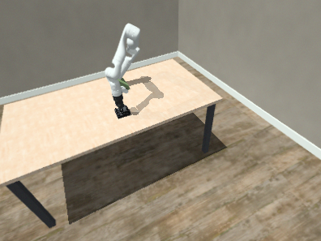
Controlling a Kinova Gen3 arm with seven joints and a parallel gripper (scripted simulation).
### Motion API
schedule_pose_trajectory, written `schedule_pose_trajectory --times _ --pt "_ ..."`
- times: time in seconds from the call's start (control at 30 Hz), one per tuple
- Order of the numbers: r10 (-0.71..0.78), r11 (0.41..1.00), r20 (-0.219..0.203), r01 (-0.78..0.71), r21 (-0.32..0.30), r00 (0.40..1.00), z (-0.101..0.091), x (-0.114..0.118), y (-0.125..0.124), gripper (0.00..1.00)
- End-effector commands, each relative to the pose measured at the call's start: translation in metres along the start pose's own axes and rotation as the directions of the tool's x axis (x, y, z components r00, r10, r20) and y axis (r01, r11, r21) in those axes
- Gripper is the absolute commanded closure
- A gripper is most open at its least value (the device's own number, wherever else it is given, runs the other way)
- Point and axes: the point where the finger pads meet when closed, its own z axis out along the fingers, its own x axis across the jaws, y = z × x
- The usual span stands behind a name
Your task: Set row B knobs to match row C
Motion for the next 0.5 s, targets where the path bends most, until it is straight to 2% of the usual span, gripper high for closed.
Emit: schedule_pose_trajectory --times 0.0,0.23,0.47 --pt "0.000 1.000 -0.002 0.000 -0.002 1.000 -0.001 0.000 0.001 0.54" --pt "0.000 1.000 -0.002 0.000 -0.002 1.000 -0.004 0.000 0.001 0.54" --pt "0.000 1.000 -0.002 0.000 -0.002 1.000 -0.020 0.000 0.001 0.54"
